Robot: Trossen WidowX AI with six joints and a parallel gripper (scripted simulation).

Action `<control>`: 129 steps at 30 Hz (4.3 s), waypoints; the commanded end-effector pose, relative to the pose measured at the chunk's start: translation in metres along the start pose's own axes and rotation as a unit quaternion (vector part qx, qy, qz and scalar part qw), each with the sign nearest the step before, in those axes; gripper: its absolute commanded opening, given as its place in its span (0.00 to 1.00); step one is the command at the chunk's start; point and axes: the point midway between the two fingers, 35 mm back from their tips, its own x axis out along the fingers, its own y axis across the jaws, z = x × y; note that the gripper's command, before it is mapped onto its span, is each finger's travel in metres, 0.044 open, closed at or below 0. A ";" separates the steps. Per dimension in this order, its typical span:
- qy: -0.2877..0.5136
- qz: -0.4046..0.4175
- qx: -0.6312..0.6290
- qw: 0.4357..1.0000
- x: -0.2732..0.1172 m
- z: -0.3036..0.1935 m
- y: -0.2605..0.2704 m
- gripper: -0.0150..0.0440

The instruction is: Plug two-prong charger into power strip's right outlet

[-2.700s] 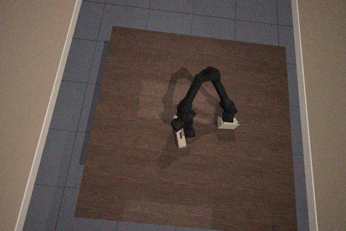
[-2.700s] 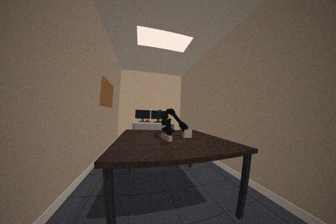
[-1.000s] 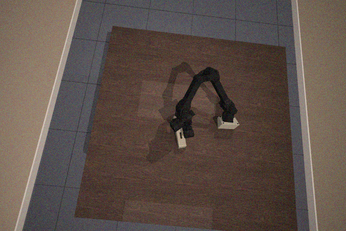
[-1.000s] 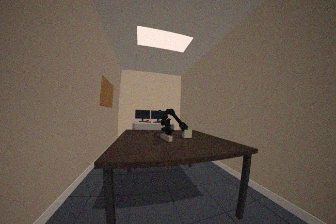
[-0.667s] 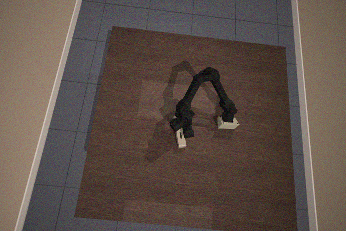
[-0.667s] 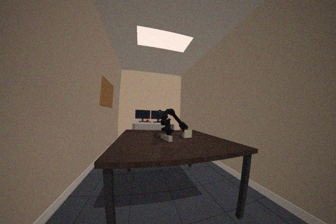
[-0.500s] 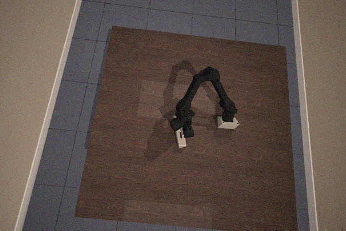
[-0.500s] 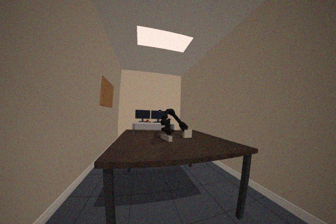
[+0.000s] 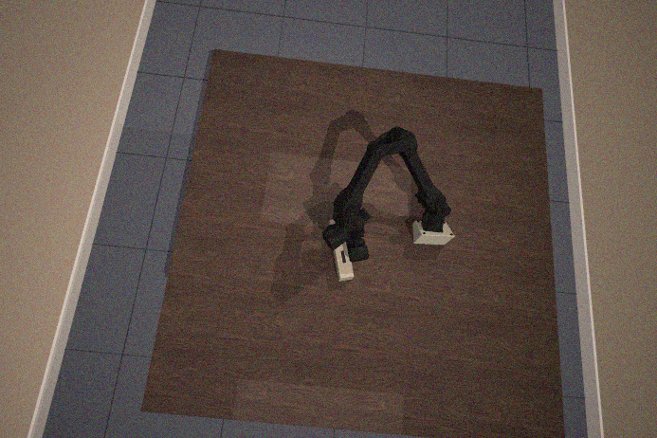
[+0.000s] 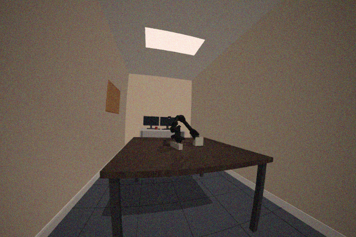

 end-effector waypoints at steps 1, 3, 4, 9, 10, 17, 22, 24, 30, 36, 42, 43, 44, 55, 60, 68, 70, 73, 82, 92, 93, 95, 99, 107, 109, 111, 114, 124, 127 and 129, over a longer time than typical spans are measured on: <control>-0.009 0.000 0.009 1.000 -0.001 0.006 -0.001 0.25; -0.009 0.000 0.009 1.000 -0.001 0.006 -0.001 0.25; -0.009 0.000 0.009 1.000 -0.002 0.007 -0.001 0.25; -0.009 0.000 0.009 1.000 -0.002 0.007 -0.001 0.25; -0.009 0.000 0.009 1.000 -0.002 0.007 -0.001 0.25; -0.009 0.000 0.009 1.000 -0.003 0.007 -0.001 0.25; -0.009 0.000 0.009 1.000 -0.003 0.008 -0.002 0.25; -0.009 0.000 0.009 1.000 -0.003 0.008 -0.002 0.25; -0.009 0.000 0.009 1.000 -0.002 0.008 -0.002 0.25; -0.009 0.000 0.009 1.000 -0.001 0.008 -0.002 0.25; -0.009 0.000 0.009 1.000 -0.001 0.008 -0.002 0.25; -0.009 0.000 0.009 1.000 -0.001 0.008 -0.002 0.25; 0.003 0.000 -0.002 1.000 0.000 0.000 0.000 0.25; 0.003 0.000 -0.002 1.000 0.000 0.000 0.000 0.34; 0.003 0.000 -0.002 1.000 0.000 0.000 0.000 0.57; 0.003 0.000 -0.002 1.000 0.000 0.000 0.000 0.92; 0.003 0.000 -0.002 1.000 0.000 0.000 0.000 1.00; 0.003 0.000 -0.001 1.000 0.000 0.000 0.000 1.00; 0.000 0.000 0.001 1.000 0.000 -0.003 0.000 1.00; -0.003 0.000 0.004 1.000 0.000 -0.006 0.000 1.00; -0.003 0.000 0.004 1.000 0.000 -0.007 0.000 1.00; -0.004 0.000 0.005 1.000 0.000 -0.007 0.000 1.00; -0.005 0.000 0.006 1.000 0.000 -0.008 0.000 1.00; -0.008 0.000 0.008 1.000 0.001 -0.011 0.000 1.00; -0.008 0.000 0.008 1.000 0.001 -0.012 0.001 1.00; -0.008 0.000 0.008 1.000 0.001 -0.012 0.001 1.00; -0.008 0.000 0.008 1.000 0.001 -0.012 0.001 1.00; -0.008 0.000 0.008 1.000 0.001 -0.023 0.001 1.00; -0.008 0.000 0.008 1.000 0.001 -0.027 0.001 1.00; -0.008 0.000 0.008 1.000 0.001 -0.029 0.002 1.00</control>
